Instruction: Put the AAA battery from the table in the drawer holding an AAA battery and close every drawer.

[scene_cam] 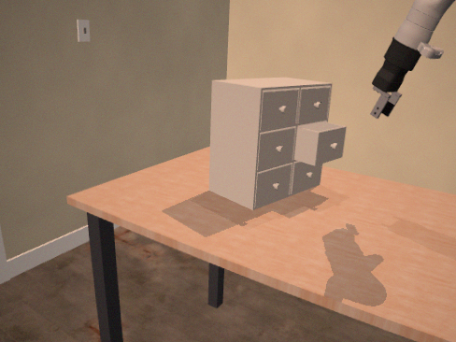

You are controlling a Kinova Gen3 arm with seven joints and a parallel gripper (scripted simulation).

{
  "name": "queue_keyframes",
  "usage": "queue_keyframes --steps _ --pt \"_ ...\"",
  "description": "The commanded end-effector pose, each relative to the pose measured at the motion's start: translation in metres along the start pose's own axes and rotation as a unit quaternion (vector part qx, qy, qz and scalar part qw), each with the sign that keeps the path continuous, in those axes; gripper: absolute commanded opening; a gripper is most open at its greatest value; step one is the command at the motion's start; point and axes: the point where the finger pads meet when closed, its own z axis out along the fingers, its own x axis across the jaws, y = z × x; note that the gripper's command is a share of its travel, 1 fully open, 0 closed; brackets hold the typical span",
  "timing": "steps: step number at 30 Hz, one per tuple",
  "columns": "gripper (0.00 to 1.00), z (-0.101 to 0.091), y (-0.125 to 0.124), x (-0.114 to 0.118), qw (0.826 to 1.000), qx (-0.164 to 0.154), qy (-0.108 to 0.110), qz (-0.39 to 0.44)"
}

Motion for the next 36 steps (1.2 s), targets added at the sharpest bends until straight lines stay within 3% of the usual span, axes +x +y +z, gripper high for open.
queue_keyframes --steps 1,25,36 --pt "1.00 0.000 0.005 0.000 1.000 0.014 -0.001 -0.007" --pt "1.00 -0.011 0.010 0.000 0.989 0.145 -0.002 -0.007" --pt "1.00 -0.014 0.011 0.000 0.984 0.176 -0.002 -0.007"
